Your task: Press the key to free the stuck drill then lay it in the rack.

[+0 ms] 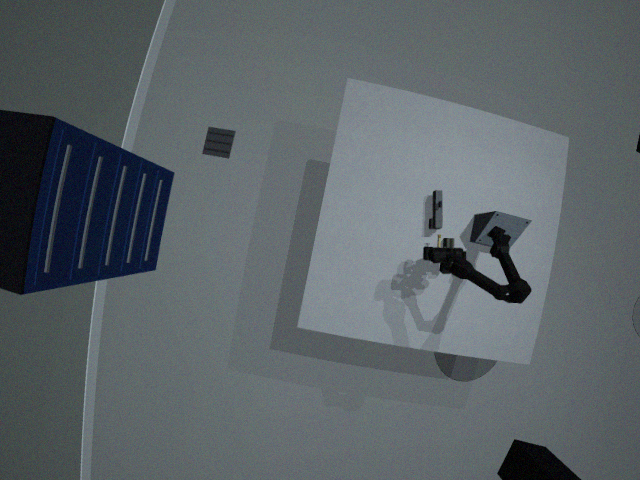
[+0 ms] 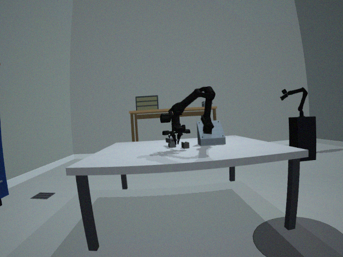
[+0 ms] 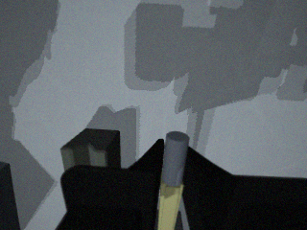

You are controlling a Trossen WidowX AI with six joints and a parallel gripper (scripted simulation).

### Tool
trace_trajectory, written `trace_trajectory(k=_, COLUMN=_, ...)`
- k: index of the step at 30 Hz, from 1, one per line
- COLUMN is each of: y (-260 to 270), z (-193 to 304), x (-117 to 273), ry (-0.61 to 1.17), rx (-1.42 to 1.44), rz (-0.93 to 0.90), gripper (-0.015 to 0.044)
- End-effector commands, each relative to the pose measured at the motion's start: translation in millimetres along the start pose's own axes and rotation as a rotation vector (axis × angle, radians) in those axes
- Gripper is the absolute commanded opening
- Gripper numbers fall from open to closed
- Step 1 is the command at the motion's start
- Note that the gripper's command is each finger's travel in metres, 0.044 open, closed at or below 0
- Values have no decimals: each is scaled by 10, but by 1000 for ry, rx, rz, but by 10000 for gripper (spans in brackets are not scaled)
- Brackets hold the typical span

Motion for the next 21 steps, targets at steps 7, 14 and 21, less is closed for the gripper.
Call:
trace_trajectory(k=7, y=6, z=5, x=61, ry=2, rx=3, rz=4, gripper=0)
trace_trajectory(k=14, y=12, z=11, x=97, ry=2, rx=3, rz=4, gripper=0)
trace_trajectory(k=21, y=16, z=19, x=132, ry=2, rx=3, rz=4, gripper=0)
Point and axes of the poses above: the point midway between the two fingers, 35 mm back from their tips, its own x axis back along the fingers, its own y axis across the jaws, z = x × y, the point moved 10 cm from there along x, back along the fingers, and after that the axes turned 10 degrees about -x, right-handed, at the moved point
